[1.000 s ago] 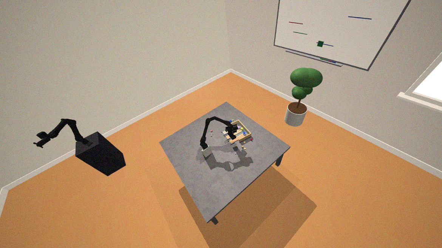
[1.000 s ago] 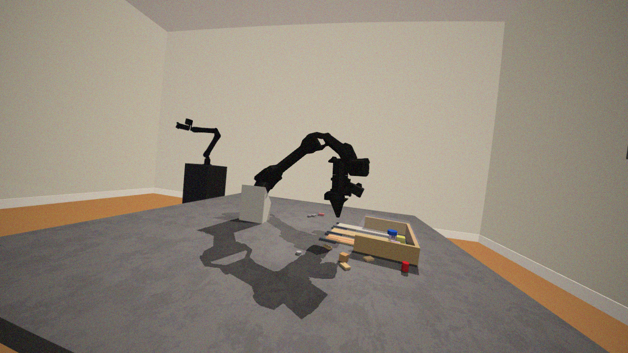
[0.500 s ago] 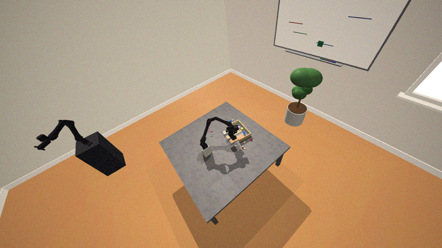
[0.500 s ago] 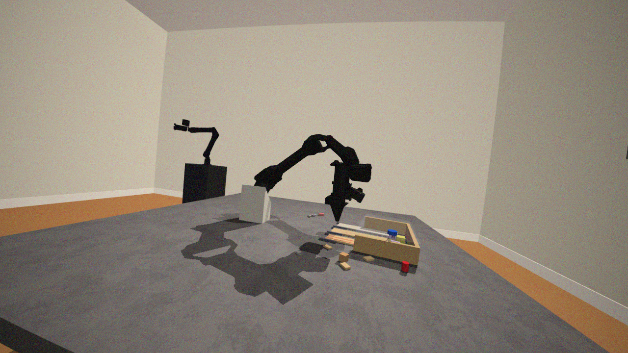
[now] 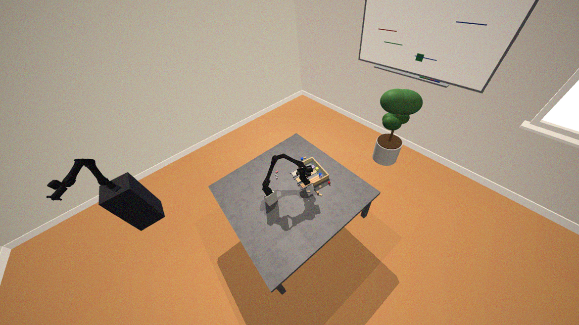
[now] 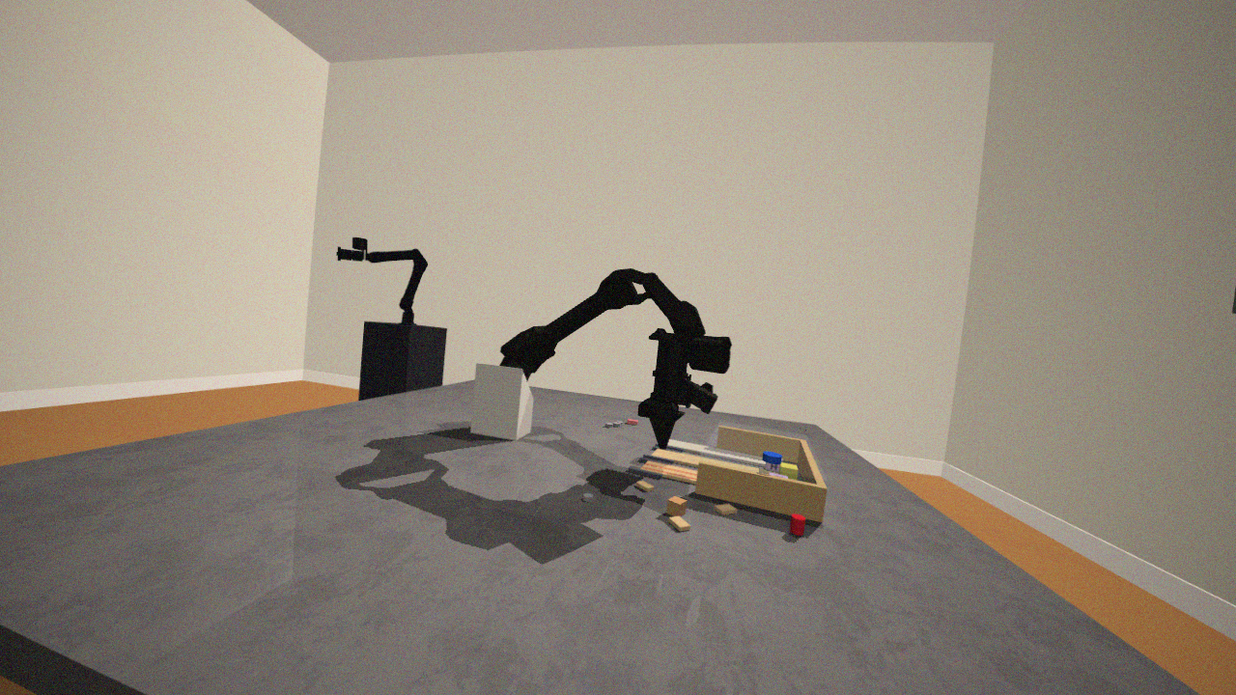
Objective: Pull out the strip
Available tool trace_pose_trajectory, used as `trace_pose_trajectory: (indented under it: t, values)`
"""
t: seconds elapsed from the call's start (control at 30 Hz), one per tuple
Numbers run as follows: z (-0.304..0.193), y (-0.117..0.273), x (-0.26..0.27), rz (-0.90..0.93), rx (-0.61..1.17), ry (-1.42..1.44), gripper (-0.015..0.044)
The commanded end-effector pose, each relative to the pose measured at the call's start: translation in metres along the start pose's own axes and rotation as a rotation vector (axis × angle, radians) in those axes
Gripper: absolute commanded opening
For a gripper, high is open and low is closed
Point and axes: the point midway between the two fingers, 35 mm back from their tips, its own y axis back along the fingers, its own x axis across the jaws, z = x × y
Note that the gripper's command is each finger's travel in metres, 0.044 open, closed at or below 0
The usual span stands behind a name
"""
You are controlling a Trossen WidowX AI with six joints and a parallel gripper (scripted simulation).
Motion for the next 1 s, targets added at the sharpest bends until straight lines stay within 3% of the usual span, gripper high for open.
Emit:
trace_pose_trajectory:
  t: [0.0,0.97]
  values:
    - [-0.002,-0.01,0.001,0.007,0.007,-0.005,0.0]
    - [-0.005,-0.037,-0.001,0.009,0.007,-0.005,0.0]
